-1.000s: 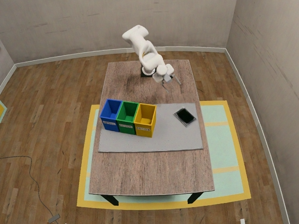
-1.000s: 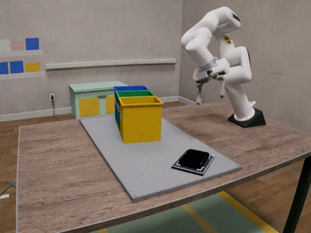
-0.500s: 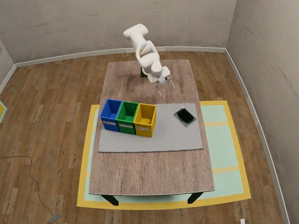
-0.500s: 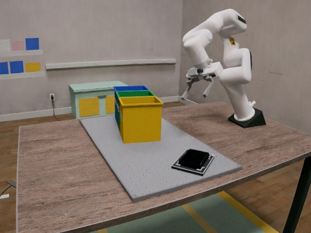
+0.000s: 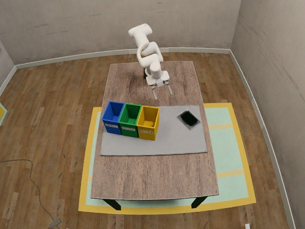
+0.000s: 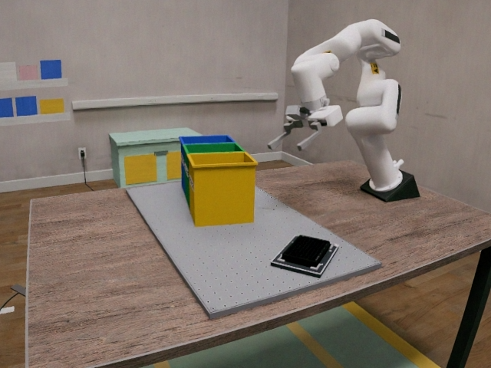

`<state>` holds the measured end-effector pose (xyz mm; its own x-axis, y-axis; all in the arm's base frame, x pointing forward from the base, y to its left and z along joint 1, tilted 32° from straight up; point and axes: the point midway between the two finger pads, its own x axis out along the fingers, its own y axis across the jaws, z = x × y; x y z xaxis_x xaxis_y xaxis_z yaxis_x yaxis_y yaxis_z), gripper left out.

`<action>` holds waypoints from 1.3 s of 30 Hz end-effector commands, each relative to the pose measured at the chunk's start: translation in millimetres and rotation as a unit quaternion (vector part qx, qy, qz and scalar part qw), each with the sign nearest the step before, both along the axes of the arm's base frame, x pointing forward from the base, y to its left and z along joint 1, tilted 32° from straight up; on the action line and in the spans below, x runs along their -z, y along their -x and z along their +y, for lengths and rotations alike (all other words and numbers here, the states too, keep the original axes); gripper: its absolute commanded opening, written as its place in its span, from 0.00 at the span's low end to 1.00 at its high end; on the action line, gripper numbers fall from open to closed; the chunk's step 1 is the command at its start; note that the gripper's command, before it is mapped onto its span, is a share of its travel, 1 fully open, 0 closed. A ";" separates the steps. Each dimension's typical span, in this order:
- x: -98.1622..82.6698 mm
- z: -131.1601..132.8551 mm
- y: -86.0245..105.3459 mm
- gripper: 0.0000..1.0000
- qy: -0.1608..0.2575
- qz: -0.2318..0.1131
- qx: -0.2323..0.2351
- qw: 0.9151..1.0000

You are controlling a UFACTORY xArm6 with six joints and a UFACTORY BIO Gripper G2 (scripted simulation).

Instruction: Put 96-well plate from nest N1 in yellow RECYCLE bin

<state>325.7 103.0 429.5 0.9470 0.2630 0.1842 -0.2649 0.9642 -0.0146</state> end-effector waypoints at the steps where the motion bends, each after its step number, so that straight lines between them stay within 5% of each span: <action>1: -7.6 -10.4 -2.9 0.37 -0.003 -0.024 0.015 1.000; 4: -16.5 -22.6 -2.9 0.37 -0.005 -0.064 0.045 0.997; 8: -24.8 -33.6 -2.9 0.37 -0.006 -0.071 0.049 0.996; 12: -37.1 -49.3 -0.2 0.37 -0.008 -0.125 0.087 0.988; 17: -45.1 -59.4 1.5 0.37 -0.009 -0.130 0.090 0.987; 22: -60.6 -78.0 8.4 0.37 -0.010 -0.190 0.129 0.973; 37: -65.0 -83.3 10.3 0.37 -0.010 -0.190 0.129 0.973; 39: -63.5 -73.6 8.0 0.37 0.002 -0.190 0.099 0.977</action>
